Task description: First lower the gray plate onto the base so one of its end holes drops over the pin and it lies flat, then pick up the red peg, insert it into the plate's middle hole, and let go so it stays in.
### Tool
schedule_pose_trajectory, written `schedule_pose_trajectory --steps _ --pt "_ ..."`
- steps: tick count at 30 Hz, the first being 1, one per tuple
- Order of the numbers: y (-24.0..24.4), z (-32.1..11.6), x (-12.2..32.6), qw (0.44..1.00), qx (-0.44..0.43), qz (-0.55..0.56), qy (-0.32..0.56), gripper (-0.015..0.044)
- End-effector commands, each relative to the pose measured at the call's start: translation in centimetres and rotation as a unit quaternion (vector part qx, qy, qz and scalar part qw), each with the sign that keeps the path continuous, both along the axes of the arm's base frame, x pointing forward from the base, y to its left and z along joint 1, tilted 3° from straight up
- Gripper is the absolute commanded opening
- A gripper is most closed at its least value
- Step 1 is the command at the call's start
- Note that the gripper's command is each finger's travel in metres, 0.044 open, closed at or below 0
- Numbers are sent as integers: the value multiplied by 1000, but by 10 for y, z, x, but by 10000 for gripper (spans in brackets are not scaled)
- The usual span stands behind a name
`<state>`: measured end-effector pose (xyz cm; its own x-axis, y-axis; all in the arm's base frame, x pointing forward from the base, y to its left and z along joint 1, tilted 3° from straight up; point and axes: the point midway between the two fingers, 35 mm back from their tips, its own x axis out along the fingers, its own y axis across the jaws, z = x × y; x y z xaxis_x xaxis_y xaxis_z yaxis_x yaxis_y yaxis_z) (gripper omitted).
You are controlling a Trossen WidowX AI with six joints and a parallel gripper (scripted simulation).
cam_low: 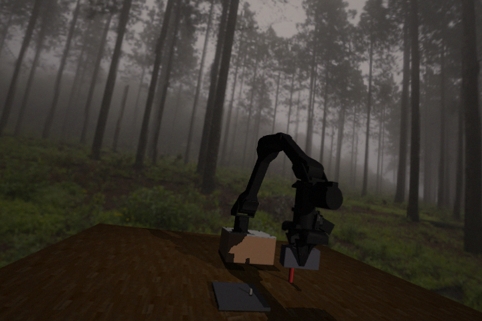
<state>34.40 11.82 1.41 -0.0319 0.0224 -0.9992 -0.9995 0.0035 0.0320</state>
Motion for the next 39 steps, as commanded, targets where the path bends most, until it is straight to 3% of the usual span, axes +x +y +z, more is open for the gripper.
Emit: schedule_pose_trajectory --steps 1,14,39 --pt "0 13 1 1000 -1 -2 -4 0" --pt "-1 50 -6 1000 -1 -2 -4 0" --pt "-64 16 13 999 -1 35 -5 0"
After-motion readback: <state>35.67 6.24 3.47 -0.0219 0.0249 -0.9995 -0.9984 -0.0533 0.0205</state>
